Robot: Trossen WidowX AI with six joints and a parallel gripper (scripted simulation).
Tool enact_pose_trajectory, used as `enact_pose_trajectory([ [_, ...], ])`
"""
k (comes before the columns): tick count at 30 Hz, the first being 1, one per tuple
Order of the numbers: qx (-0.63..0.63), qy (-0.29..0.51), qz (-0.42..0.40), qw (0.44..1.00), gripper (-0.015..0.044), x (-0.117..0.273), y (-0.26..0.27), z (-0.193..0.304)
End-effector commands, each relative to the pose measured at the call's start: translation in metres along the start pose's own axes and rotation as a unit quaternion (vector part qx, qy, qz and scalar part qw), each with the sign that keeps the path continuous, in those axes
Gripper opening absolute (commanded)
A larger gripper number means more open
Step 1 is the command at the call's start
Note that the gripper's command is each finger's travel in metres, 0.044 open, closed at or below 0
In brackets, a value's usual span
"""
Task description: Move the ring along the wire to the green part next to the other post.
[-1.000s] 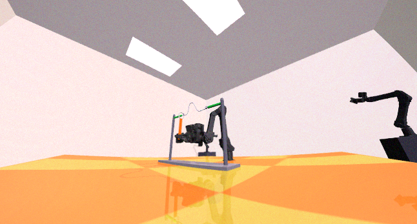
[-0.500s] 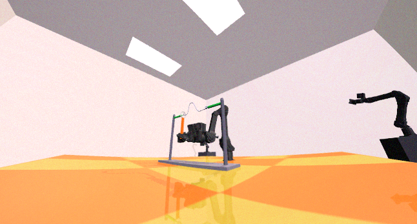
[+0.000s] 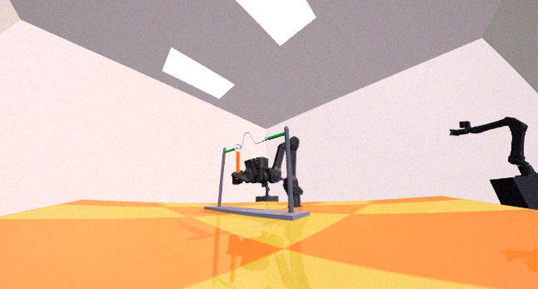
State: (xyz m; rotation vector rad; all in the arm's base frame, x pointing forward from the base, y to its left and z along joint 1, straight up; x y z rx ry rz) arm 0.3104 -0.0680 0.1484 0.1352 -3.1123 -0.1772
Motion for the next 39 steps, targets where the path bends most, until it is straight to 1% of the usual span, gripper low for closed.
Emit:
enact_pose_trajectory([
  [1,-0.013,0.014,0.004,1.000,-0.0150,0.004,0.004,0.000],
  [13,-0.064,0.069,0.011,0.996,-0.0150,0.016,0.022,-0.003],
  [23,-0.143,0.127,0.015,0.981,-0.0150,0.028,0.048,-0.010],
  [30,-0.231,0.177,0.012,0.956,-0.0150,0.040,0.075,-0.023],
  [39,-0.361,0.243,-0.006,0.900,-0.0150,0.055,0.107,-0.051],
])
Point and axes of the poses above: the point midway between the two fingers, 35 mm back from their tips, its own x axis back along the fingers, its own y axis across the jaws, z = x × y, the point moved 1 cm from there along x, back along the fingers, and after that the axes turned 4 degrees about -x, right-handed, at the moved point
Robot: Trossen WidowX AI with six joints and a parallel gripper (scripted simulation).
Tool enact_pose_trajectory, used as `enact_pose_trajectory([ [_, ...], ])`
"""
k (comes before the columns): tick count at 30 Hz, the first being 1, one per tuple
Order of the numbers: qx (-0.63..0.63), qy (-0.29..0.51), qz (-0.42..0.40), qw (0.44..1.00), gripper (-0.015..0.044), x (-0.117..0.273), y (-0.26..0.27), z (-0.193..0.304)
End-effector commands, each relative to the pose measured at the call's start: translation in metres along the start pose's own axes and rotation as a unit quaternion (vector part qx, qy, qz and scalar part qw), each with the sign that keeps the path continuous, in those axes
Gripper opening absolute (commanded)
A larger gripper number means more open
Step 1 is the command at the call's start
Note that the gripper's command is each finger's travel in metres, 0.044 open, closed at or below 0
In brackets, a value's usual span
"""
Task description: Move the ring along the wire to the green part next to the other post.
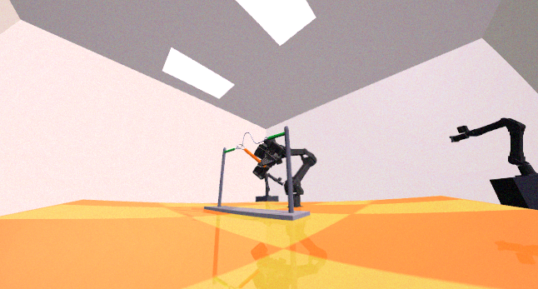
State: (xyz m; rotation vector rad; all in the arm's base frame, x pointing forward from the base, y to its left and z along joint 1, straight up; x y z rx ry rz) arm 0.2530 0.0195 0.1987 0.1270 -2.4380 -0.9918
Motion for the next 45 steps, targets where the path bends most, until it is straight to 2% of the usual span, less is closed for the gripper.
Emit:
enact_pose_trajectory([
  [1,-0.051,0.030,-0.015,0.998,-0.0150,0.010,0.018,-0.001],
  [12,-0.153,0.124,-0.054,0.979,-0.0150,0.035,0.051,-0.013],
  [21,-0.185,0.130,-0.067,0.972,-0.0150,0.038,0.066,-0.019],
  [32,-0.162,0.129,-0.053,0.977,-0.0150,0.039,0.072,-0.022],
  [45,-0.060,0.126,0.000,0.990,-0.0150,0.039,0.061,-0.021],
])
Point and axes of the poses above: the point midway between the two fingers, 35 mm back from their tips, its own x axis back along the fingers, its own y axis across the jaws, z = x × y, the point moved 1 cm from there along x, back along the fingers, and after that the axes turned 4 degrees about -x, right-handed, at the moved point
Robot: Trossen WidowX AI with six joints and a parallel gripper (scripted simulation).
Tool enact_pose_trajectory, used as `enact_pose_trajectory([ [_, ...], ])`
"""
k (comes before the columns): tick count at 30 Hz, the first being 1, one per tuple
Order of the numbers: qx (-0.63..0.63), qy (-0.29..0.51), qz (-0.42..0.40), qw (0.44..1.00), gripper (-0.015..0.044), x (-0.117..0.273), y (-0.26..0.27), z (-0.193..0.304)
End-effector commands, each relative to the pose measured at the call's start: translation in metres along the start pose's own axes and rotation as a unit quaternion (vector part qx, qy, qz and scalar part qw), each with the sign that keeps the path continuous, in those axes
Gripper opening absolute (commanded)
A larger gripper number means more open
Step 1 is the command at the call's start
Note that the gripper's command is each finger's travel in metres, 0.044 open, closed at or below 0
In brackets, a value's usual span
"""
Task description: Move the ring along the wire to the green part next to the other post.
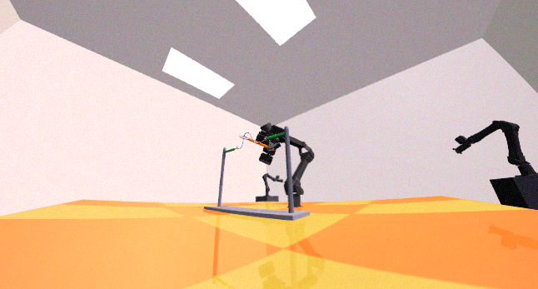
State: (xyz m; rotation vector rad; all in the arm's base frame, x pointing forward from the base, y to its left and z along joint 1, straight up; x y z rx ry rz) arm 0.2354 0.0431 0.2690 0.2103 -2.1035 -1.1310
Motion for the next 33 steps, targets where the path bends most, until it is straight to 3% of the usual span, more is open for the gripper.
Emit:
enact_pose_trajectory([
  [1,0.041,-0.006,0.024,0.999,-0.0150,0.001,-0.003,-0.002],
  [17,0.248,-0.025,0.164,0.954,-0.0150,0.007,-0.034,-0.014],
  [33,0.448,-0.045,0.296,0.842,-0.0150,0.021,-0.058,-0.040],
])
Point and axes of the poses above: the point midway between the two fingers, 35 mm back from their tips, its own x axis back along the fingers, its own y axis across the jaws, z = x × y, the point moved 1 cm from there along x, back along the fingers, and after that the axes turned 4 degrees about -x, right-handed, at the moved point
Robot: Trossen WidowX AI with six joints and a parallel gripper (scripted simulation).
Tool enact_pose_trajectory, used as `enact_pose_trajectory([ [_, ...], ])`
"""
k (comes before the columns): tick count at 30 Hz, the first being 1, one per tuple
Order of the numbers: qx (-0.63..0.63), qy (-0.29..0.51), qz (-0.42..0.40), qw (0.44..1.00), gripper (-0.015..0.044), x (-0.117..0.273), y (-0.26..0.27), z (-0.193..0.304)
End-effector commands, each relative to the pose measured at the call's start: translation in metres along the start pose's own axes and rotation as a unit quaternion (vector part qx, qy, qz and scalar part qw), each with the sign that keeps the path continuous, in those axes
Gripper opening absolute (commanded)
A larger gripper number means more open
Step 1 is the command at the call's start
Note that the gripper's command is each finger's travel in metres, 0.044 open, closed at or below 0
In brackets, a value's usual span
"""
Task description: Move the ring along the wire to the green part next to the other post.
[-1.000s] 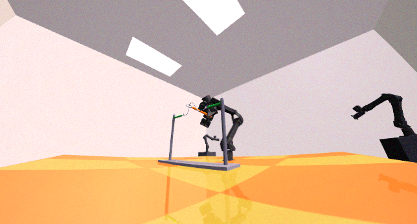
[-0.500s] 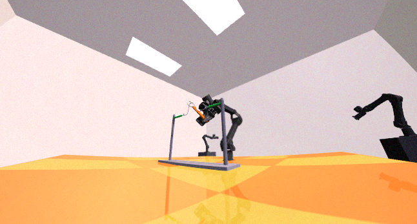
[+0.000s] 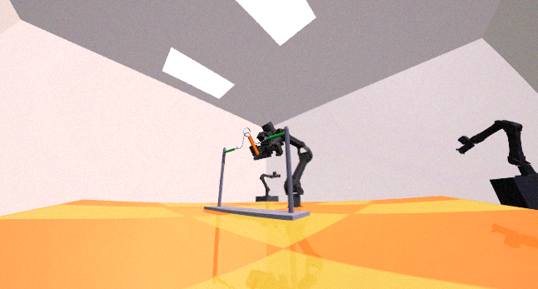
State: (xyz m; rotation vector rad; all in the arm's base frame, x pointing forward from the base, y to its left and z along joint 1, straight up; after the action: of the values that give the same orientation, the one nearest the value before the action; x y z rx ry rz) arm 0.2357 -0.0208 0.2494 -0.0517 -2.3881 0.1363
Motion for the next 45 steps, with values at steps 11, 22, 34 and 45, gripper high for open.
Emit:
enact_pose_trajectory([
  [11,0.192,-0.017,0.123,0.974,-0.0150,0.001,-0.032,-0.006],
  [22,0.317,-0.029,0.202,0.926,-0.0150,0.006,-0.048,-0.016],
  [34,0.382,-0.035,0.242,0.891,-0.0150,0.006,-0.052,-0.017],
  [45,0.389,-0.036,0.245,0.887,-0.0150,0.002,-0.048,-0.011],
])
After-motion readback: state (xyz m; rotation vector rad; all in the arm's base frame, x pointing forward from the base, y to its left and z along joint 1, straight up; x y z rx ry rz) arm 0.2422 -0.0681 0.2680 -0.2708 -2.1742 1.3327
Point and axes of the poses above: the point midway between the two fingers, 35 mm back from their tips, its own x axis back along the fingers, its own y axis across the jaws, z = x × y, the point moved 1 cm from there along x, back along the fingers, and after that the axes turned 4 degrees about -x, right-handed, at the moved point
